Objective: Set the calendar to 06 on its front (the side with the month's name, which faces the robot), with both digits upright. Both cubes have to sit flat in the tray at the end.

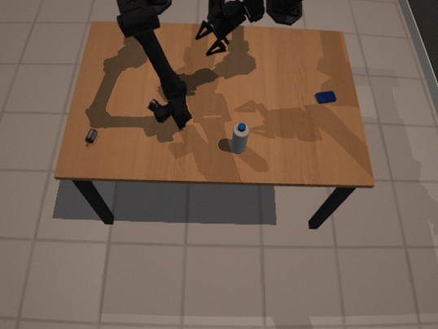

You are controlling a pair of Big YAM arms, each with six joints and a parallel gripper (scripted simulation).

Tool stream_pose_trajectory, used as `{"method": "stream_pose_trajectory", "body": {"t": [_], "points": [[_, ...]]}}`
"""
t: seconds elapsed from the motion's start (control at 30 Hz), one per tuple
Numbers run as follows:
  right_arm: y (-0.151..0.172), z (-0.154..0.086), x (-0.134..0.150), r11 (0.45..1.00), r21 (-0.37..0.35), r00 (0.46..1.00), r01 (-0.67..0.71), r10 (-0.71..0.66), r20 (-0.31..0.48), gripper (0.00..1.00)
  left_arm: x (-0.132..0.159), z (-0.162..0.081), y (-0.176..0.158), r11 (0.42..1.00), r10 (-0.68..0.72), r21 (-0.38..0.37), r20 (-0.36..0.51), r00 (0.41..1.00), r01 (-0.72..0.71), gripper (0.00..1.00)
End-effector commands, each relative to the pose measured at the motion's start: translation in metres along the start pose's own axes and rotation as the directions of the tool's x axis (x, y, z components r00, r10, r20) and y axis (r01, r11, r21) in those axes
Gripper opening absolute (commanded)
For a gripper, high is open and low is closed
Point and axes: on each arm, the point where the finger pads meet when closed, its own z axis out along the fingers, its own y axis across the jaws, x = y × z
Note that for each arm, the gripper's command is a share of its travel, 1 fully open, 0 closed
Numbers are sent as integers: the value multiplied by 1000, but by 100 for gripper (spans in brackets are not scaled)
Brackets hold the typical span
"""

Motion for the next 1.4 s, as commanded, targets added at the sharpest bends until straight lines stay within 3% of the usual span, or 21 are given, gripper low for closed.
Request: {"method": "stream_pose_trajectory", "body": {"t": [0.0, 0.4, 0.5, 0.53, 1.0, 1.13, 1.37], "points": [[-4, 9, -4, 1000, 1, 1000, -20, 20, 3, 24, -4, -1, 3, 1000, -14, -8, 15, 1000, 14, 100], [-1, 7, -2, 1000, -4, 1000, -15, 15, 3, 24, -4, -1, 3, 1000, -14, -8, 15, 1000, 14, 100], [7, -5, 1, 1000, -8, 1000, -11, 11, 1, 52, -4, -1, 3, 1000, -14, -8, 15, 1000, 14, 100], [12, -10, 3, 1000, -14, 1000, -7, 7, 2, 53, -4, -1, 3, 1000, -14, -8, 15, 1000, 14, 100], [9, -32, 8, 1000, 7, 1000, -3, 3, -2, 53, -4, -1, 3, 1000, -14, -8, 15, 1000, 14, 100], [9, -45, 8, 1000, 7, 1000, -2, 2, -1, 99, -4, -1, 3, 1000, -14, -8, 15, 1000, 14, 100], [8, -74, 9, 1000, 6, 1000, -2, 2, -1, 100, -4, -1, 3, 1000, -14, -8, 15, 1000, 14, 100]]}}
